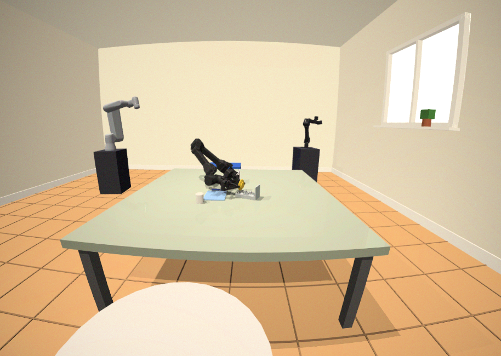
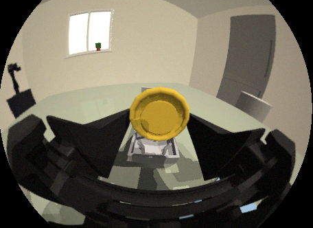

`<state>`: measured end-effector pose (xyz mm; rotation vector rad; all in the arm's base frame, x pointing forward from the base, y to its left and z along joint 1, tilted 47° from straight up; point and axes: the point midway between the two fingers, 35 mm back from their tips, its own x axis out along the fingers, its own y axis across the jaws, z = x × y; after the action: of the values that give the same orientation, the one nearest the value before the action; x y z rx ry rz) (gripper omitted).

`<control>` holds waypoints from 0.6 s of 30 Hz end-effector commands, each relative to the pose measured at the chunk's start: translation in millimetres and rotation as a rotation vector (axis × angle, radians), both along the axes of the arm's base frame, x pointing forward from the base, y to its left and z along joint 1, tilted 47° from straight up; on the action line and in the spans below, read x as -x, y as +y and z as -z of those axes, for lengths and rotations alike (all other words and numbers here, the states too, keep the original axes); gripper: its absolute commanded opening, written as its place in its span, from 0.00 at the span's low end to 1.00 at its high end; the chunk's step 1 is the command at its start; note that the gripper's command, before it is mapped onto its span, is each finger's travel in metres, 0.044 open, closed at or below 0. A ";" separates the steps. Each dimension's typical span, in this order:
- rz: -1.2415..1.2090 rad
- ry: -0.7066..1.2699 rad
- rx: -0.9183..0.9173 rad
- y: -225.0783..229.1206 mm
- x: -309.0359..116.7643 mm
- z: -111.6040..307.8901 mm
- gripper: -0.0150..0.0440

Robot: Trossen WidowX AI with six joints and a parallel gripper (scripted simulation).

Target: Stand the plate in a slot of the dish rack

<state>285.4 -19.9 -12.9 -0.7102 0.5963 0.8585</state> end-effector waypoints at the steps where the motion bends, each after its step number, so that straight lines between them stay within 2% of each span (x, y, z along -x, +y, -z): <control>1: -0.001 0.006 -0.002 4.0 -0.9 4.7 0.25; 18: 0.005 0.009 0.004 -5.7 1.2 18.4 0.25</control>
<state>283.8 -26.8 -32.7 -0.7081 0.6089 0.8574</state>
